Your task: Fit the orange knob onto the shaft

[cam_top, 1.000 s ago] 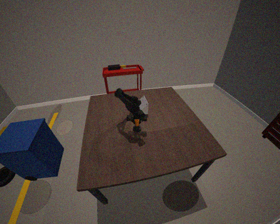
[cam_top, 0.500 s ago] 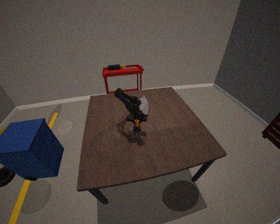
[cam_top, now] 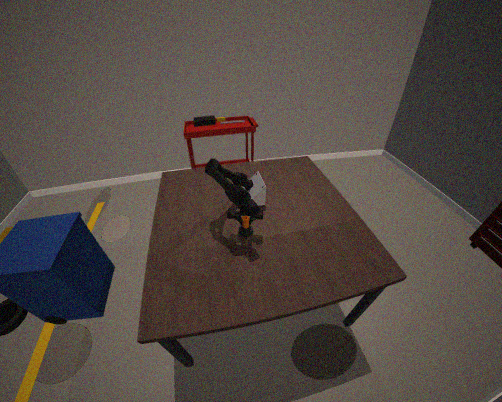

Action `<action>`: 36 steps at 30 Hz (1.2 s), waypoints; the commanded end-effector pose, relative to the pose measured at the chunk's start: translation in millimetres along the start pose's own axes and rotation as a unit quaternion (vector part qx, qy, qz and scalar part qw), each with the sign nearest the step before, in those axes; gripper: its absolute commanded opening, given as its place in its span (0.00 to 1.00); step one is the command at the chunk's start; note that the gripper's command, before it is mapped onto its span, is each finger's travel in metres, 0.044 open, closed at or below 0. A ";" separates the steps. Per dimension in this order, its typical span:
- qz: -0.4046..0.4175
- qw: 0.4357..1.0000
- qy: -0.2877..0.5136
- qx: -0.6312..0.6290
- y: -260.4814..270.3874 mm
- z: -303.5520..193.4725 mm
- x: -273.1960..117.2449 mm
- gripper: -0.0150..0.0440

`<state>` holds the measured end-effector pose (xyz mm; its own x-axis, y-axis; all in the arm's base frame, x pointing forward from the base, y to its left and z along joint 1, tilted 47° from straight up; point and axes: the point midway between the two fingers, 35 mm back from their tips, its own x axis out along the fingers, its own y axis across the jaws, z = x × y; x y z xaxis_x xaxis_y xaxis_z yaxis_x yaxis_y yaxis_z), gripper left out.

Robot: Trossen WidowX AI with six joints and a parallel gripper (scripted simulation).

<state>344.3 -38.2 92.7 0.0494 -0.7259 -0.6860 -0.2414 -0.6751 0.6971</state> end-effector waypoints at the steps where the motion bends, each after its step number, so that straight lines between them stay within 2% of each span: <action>1: -0.002 1.000 0.000 -0.006 -2.4 1.8 3.4 0.25; 12: 0.001 1.000 0.000 0.001 -0.1 0.1 5.5 0.25; 29: 0.001 1.000 0.000 0.001 -0.1 0.1 5.5 1.00; 36: 0.000 1.000 0.000 0.001 -0.9 -1.1 -3.3 1.00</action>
<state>343.2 -42.0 89.4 0.0434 -0.7281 -0.6841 -0.2378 -0.6726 0.7008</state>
